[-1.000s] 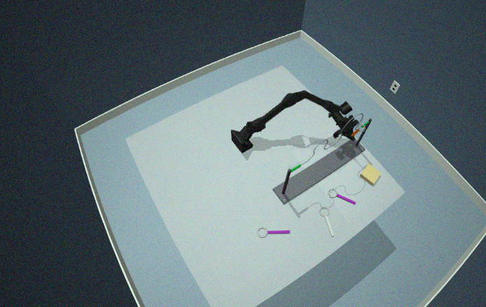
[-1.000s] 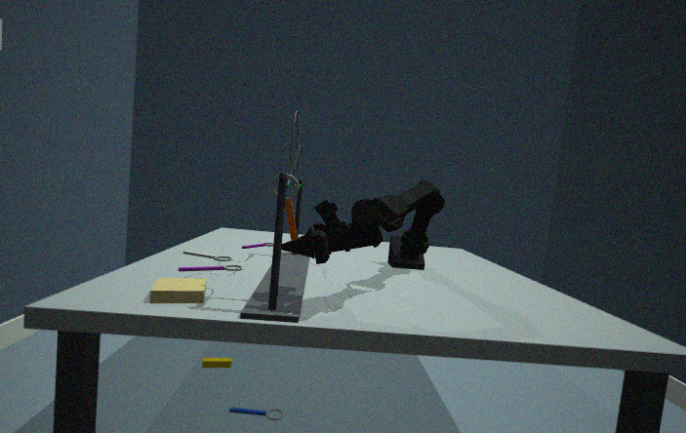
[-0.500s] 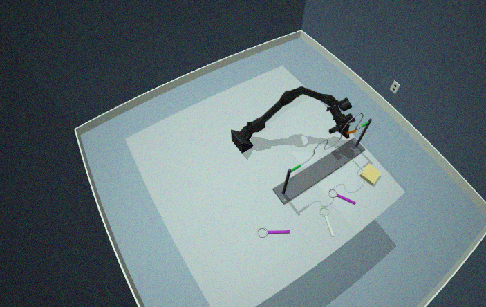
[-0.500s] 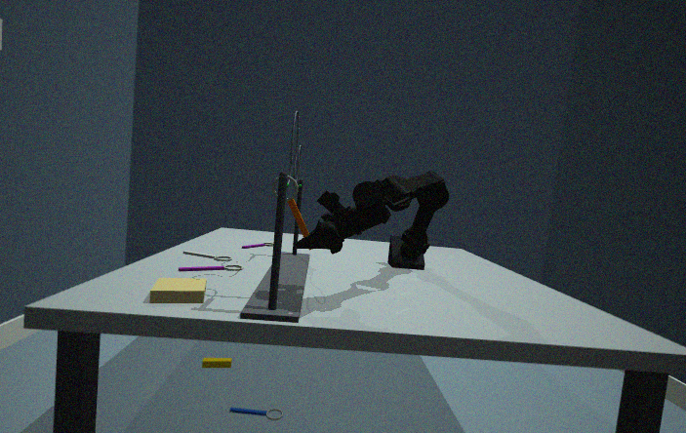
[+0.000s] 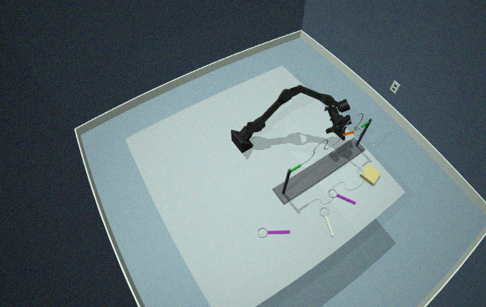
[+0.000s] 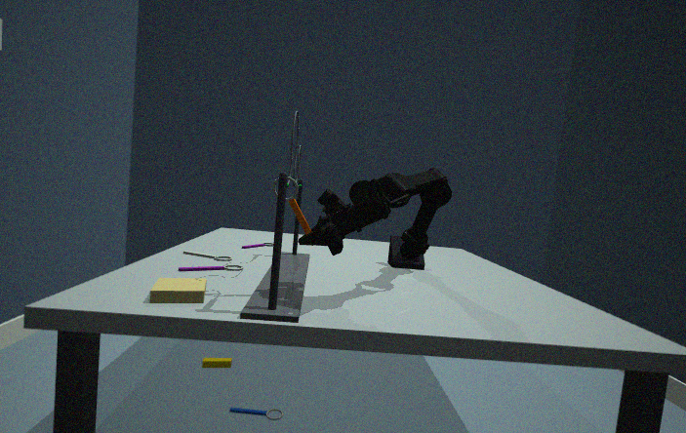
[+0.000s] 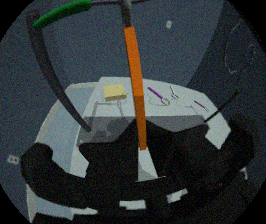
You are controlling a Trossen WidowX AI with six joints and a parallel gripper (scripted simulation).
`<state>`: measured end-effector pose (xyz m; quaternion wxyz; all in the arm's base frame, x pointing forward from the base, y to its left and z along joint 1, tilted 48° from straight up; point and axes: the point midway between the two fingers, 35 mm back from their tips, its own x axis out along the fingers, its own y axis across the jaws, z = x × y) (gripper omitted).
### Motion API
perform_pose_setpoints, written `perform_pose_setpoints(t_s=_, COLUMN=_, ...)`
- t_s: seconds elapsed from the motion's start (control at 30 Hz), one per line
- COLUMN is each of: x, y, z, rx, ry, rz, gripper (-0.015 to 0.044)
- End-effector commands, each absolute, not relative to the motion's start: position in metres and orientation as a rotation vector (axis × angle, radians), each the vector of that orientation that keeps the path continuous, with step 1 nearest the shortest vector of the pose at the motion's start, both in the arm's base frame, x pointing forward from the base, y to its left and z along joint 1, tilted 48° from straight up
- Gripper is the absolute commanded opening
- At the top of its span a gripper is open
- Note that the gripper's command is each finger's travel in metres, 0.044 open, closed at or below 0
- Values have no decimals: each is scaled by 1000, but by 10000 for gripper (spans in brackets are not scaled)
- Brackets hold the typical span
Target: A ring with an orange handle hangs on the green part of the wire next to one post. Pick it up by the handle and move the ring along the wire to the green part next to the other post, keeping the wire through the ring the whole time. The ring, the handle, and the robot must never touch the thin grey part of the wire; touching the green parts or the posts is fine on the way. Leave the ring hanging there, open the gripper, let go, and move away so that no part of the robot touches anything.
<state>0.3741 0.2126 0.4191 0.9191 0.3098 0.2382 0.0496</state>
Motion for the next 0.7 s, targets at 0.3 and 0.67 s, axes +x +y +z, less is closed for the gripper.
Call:
perform_pose_setpoints(t_s=0.3, x=370, y=174, z=404, rx=393, ry=495, rz=29, gripper=-150)
perform_pose_setpoints(t_s=0.67, x=368, y=139, z=394, rx=151, ry=508, rz=-36, gripper=-150)
